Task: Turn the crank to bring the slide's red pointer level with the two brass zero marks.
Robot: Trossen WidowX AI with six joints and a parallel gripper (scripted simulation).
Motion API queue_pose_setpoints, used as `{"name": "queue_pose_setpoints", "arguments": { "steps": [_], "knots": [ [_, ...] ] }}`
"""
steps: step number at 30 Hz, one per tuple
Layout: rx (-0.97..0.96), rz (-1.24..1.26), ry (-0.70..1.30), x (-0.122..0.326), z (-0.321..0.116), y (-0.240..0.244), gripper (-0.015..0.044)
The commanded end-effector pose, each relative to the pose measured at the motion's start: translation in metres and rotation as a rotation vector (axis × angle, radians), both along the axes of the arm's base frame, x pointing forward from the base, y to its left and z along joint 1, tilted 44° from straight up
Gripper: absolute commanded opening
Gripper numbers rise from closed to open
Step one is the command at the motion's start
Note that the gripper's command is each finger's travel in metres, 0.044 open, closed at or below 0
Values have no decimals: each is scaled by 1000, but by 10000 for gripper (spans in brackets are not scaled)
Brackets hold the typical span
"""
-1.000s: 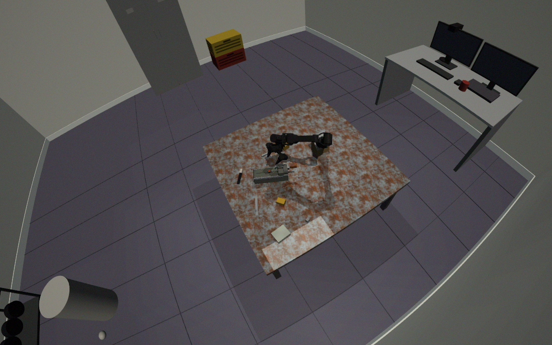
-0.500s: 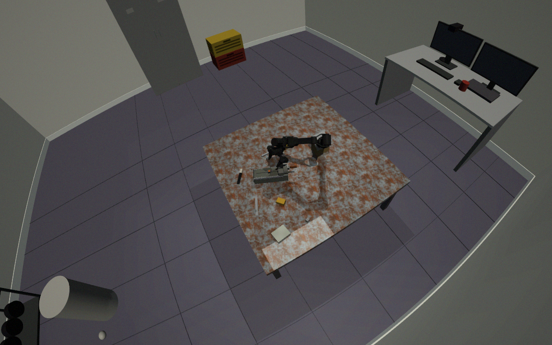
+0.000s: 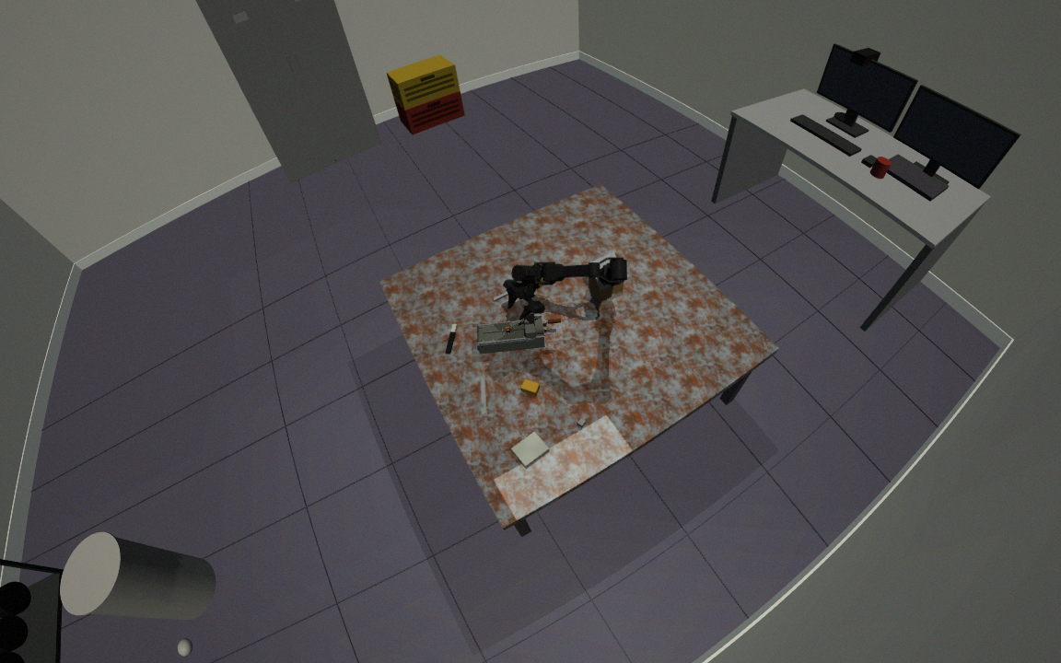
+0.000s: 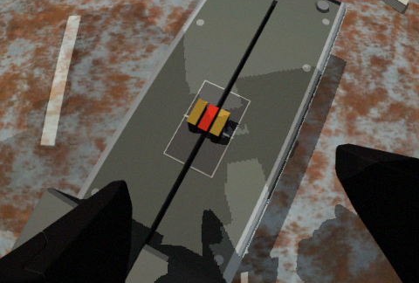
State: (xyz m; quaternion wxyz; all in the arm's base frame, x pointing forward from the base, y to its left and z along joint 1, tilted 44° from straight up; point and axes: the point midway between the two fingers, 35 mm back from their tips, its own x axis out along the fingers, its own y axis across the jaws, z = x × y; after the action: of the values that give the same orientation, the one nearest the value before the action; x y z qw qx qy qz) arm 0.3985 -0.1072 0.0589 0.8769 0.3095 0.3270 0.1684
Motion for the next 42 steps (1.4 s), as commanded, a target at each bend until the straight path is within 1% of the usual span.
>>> {"name": "queue_pose_setpoints", "arguments": {
  "steps": [1, 11, 28, 42],
  "knots": [
    [1, -4, 2, 0, 0, 0, 256],
    [1, -4, 2, 0, 0, 0, 0],
    [1, 1, 0, 0, 0, 0, 0],
    [1, 1, 0, 0, 0, 0, 368]
  ]
}}
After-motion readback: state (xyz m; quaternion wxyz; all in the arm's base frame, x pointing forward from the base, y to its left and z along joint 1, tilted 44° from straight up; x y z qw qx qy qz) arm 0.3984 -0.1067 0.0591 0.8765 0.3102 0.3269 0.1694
